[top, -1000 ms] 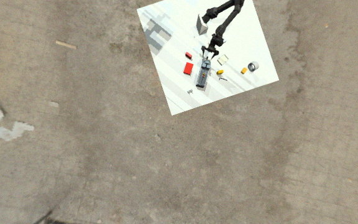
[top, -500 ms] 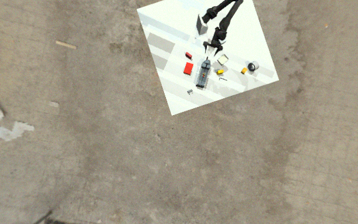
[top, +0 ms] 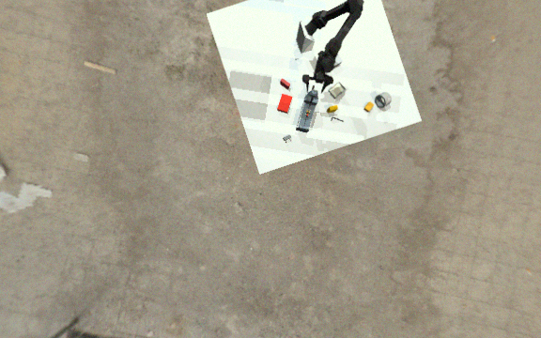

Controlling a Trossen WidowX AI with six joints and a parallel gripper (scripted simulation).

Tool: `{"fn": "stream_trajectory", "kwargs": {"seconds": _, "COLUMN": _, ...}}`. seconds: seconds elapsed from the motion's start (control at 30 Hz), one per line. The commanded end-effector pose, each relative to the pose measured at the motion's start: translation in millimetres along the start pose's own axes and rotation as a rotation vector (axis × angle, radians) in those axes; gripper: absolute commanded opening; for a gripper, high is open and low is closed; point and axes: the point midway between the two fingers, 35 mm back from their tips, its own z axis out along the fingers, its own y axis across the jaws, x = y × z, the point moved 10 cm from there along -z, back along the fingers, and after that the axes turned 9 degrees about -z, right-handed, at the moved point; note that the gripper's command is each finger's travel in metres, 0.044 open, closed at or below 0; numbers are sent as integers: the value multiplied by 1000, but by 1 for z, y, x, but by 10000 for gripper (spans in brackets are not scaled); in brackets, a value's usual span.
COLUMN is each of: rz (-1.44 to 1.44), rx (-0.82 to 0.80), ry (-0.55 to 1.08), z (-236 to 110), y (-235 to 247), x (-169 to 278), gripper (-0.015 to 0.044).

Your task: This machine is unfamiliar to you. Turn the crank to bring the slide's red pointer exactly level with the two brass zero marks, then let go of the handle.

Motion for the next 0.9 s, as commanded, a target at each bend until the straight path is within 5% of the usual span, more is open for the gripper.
{"fn": "stream_trajectory", "kwargs": {"seconds": 0.0, "rz": -45, "rx": -45, "ry": 3, "z": 11, "y": -13, "x": -12, "gripper": 440}}
{"fn": "stream_trajectory", "kwargs": {"seconds": 0.3, "rz": -114, "rx": -115, "ry": 2, "z": 32, "y": -36, "x": -27, "gripper": 440}}
{"fn": "stream_trajectory", "kwargs": {"seconds": 0.53, "rz": -120, "rx": -124, "ry": 1, "z": 73, "y": -32, "x": 5, "gripper": 440}}
{"fn": "stream_trajectory", "kwargs": {"seconds": 0.87, "rz": -120, "rx": -124, "ry": 1, "z": 74, "y": -32, "x": 6, "gripper": 440}}
